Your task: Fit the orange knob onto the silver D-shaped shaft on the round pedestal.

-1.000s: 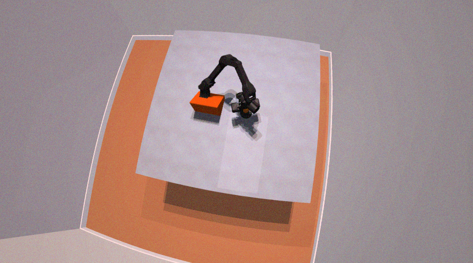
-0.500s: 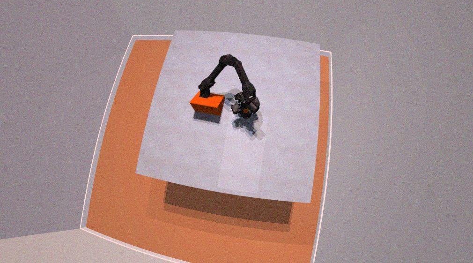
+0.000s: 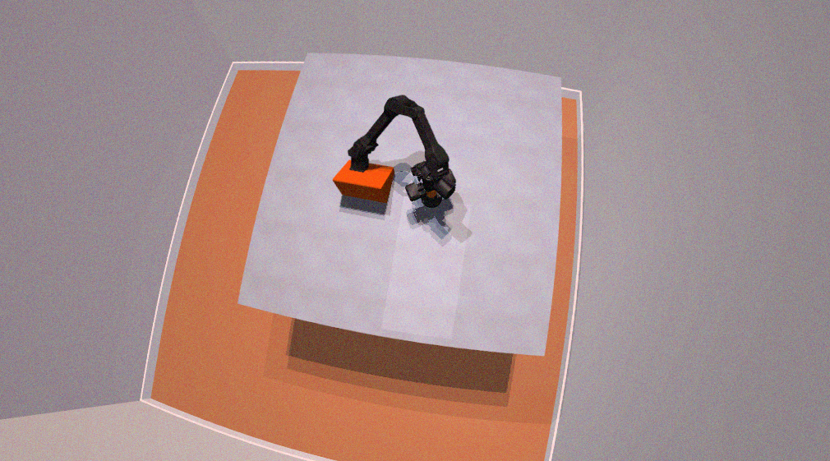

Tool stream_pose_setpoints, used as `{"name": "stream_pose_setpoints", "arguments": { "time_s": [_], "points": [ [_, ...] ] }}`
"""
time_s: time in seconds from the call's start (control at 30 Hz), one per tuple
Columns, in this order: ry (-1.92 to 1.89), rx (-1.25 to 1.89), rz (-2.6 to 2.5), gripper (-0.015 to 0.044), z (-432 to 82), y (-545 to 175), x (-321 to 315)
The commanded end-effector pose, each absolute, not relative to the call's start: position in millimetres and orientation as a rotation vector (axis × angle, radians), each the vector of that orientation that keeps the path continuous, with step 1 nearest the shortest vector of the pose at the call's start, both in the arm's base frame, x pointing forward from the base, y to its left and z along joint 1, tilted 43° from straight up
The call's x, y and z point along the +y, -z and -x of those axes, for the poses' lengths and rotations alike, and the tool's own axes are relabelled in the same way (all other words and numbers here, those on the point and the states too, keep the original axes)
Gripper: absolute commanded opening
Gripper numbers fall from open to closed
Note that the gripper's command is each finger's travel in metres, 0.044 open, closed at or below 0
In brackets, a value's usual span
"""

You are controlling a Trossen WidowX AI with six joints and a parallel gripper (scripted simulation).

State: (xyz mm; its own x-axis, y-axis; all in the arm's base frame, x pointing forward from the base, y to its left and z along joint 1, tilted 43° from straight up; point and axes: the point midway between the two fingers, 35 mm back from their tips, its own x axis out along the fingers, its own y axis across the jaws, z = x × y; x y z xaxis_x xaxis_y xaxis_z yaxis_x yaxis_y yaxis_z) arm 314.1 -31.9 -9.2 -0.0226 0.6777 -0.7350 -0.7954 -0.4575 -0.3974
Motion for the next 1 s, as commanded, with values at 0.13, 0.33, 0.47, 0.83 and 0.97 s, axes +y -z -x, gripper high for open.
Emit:
{"name": "stream_pose_setpoints", "arguments": {
  "time_s": [0.13, 0.33, 0.47, 0.83, 0.97],
  "points": [
    [-1.709, 0.141, 1.136, 0.0, -314.6, 7.2, -33.4],
    [-1.715, 0.12, 1.155, 0.0, -315.0, 5.5, -34.5],
    [-1.746, -0.003, 1.259, 0.0, -315.0, 6.3, -34.2],
    [-1.754, -0.039, 1.288, 0.0, -314.6, 9.2, -31.8],
    [-1.754, -0.039, 1.288, 0.0, -314.7, 9.1, -31.7]
  ]
}}
